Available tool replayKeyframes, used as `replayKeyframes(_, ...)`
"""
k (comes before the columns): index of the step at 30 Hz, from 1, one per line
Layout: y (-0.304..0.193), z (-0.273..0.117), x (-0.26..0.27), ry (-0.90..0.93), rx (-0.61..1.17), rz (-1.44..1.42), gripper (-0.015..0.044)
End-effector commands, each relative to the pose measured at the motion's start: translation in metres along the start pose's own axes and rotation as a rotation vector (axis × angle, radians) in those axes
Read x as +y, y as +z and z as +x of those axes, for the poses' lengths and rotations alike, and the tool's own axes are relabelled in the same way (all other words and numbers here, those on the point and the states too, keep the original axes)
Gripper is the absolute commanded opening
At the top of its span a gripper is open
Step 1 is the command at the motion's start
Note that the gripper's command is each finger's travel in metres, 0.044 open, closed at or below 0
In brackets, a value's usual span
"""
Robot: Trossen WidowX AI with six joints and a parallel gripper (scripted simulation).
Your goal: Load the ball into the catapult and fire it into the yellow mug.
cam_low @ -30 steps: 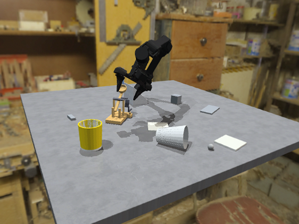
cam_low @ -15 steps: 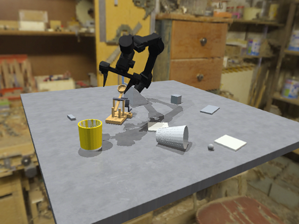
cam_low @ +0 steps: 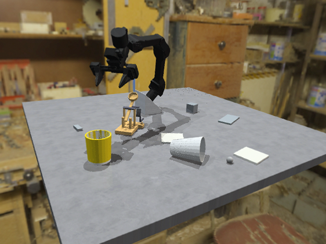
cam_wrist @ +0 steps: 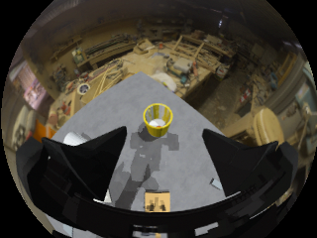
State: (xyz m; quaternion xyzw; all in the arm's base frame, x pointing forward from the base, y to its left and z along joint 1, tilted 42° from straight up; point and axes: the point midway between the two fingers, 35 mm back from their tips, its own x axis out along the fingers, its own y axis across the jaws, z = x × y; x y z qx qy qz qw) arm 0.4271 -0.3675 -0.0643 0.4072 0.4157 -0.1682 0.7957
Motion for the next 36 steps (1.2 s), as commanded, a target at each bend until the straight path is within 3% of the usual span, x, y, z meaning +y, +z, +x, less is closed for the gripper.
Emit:
replayKeyframes(1,0.0062,-0.0009,-0.0022,0.017,-0.021,0.029,0.044)
replayKeyframes(36,0.0045,-0.0014,0.0056,0.025,-0.018,0.016,0.044)
